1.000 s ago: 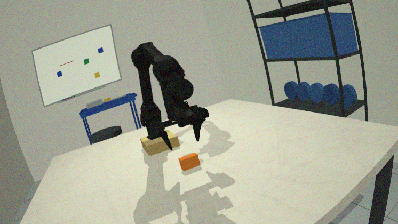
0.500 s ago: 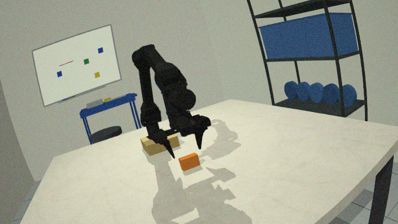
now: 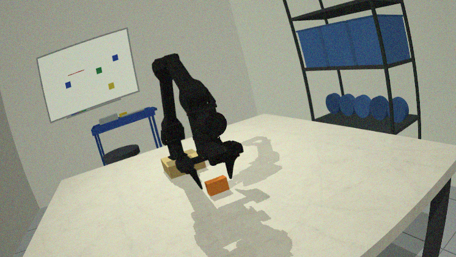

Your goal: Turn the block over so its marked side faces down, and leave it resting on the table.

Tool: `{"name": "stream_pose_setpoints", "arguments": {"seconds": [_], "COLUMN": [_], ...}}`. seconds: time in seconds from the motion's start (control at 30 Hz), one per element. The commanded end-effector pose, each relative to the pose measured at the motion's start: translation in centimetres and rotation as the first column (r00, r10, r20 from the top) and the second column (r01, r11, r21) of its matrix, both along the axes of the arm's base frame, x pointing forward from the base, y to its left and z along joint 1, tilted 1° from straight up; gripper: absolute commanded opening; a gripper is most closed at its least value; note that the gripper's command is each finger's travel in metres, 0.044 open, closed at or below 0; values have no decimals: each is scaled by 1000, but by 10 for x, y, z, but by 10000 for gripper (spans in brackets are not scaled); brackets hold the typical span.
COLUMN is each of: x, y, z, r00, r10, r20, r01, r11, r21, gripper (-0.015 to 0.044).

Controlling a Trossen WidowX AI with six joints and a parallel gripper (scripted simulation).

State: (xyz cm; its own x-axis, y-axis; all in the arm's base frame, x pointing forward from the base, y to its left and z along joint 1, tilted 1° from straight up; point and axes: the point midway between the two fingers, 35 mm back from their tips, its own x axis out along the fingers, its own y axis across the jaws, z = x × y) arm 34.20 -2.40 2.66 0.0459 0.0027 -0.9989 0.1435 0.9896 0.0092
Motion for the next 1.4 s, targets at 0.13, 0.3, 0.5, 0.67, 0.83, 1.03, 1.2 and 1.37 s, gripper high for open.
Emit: {"name": "stream_pose_setpoints", "arguments": {"seconds": [0.13, 0.3, 0.5, 0.67, 0.83, 1.03, 1.2, 1.37], "x": [-1, -1, -1, -1, -1, -2, -2, -1], "y": [1, 1, 1, 1, 1, 1, 1, 1], "z": [-4, -4, -4, -4, -4, 21, 26, 22], "r00": [1000, 1000, 1000, 1000, 1000, 1000, 1000, 998], "r10": [3, 3, 3, 3, 3, 3, 3, 4], "r20": [-4, -4, -4, -4, -4, -4, -2, 66], "r01": [-3, -3, -3, -3, -3, -3, -3, -3], "r11": [1000, 1000, 1000, 1000, 1000, 1000, 1000, 1000], "r21": [6, 6, 6, 6, 6, 6, 5, -6], "gripper": [309, 275, 235, 202, 169, 31, 0, 0]}}
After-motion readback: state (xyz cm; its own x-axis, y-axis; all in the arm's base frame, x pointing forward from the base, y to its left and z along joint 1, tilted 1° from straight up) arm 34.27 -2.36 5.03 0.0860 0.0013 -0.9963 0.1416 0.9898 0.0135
